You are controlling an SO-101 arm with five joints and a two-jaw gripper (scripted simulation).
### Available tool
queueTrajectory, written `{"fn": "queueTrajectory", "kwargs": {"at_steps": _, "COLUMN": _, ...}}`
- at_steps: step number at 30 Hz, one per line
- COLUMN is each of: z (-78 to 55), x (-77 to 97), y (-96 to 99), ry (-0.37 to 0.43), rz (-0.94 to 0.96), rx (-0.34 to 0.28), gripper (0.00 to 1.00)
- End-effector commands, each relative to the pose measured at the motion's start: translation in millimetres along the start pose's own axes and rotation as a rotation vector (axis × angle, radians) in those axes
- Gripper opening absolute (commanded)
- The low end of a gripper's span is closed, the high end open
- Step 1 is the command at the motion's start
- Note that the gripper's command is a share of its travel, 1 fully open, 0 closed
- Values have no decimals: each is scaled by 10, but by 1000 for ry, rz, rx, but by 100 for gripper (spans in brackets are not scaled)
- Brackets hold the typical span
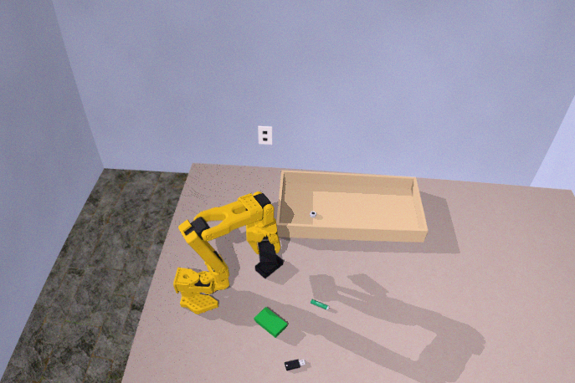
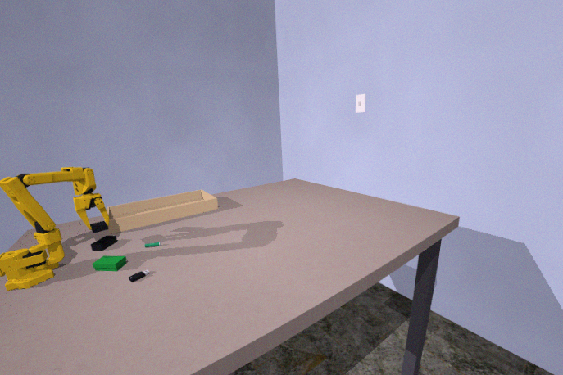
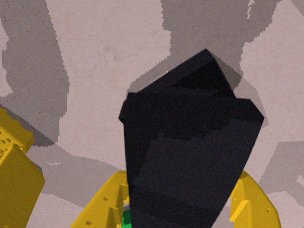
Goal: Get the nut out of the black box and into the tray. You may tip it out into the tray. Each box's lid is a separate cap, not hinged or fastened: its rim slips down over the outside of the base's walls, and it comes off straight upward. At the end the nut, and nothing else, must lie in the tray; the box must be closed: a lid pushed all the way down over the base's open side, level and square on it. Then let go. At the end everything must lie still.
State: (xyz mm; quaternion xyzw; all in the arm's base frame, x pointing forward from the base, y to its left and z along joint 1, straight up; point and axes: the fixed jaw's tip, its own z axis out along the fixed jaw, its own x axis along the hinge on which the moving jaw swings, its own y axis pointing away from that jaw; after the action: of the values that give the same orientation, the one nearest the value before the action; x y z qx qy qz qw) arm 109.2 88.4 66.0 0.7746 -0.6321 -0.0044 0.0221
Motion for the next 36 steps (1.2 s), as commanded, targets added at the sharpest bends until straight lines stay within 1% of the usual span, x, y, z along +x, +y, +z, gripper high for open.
{"fn": "queueTrajectory", "kwargs": {"at_steps": 1, "z": -43, "x": -48, "y": -54, "ry": -21, "rz": 5, "rx": 40, "gripper": 21}}
{"fn": "queueTrajectory", "kwargs": {"at_steps": 24, "z": -43, "x": -49, "y": -55, "ry": -21, "rz": 9, "rx": 40, "gripper": 21}}
{"fn": "queueTrajectory", "kwargs": {"at_steps": 36, "z": -44, "x": -75, "y": -72, "ry": -23, "rz": 105, "rx": 39, "gripper": 21}}
